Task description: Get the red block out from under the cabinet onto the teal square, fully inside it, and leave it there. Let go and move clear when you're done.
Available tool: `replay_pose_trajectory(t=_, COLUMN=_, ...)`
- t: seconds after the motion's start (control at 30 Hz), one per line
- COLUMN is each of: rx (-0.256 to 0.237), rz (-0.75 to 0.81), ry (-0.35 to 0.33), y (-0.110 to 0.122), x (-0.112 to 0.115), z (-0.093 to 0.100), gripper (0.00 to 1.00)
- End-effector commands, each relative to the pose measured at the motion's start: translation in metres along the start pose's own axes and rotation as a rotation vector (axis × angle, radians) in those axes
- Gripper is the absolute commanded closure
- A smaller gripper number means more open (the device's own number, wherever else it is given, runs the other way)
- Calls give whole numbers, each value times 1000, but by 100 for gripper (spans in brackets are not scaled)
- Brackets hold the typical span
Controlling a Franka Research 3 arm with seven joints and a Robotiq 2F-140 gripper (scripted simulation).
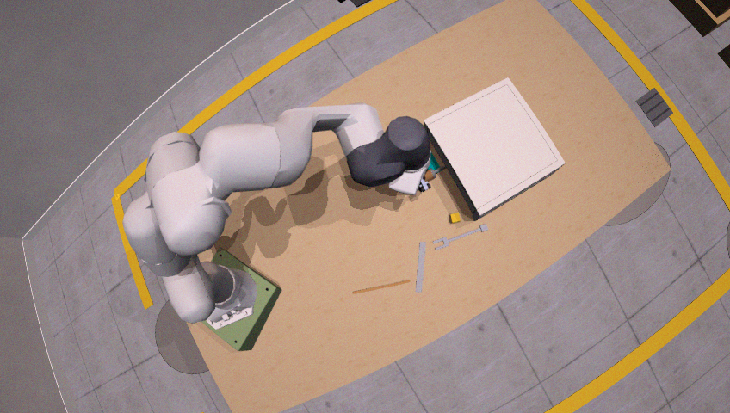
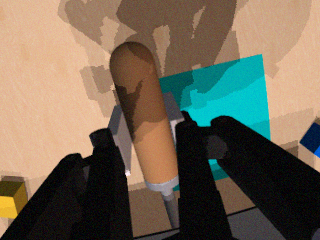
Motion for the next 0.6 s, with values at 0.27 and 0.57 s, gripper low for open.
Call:
replay_pose_trajectory(t=0.27, rx=-1, rz=-1, ry=0, y=0, x=-6, z=0, gripper=100)
replay_pose_trajectory(t=0.57, rx=-1, rz=-1, ry=0, y=-3, x=-17, z=0, gripper=100)
Point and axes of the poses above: the point where the finger pads meet when closed, its own z axis back along the fingers, its own y axis across the jaws, x = y × z, the point moved 1 cm from there along z, back along the fingers, and after that the axes turned 12 degrees about -z, right-handed, at the moved point
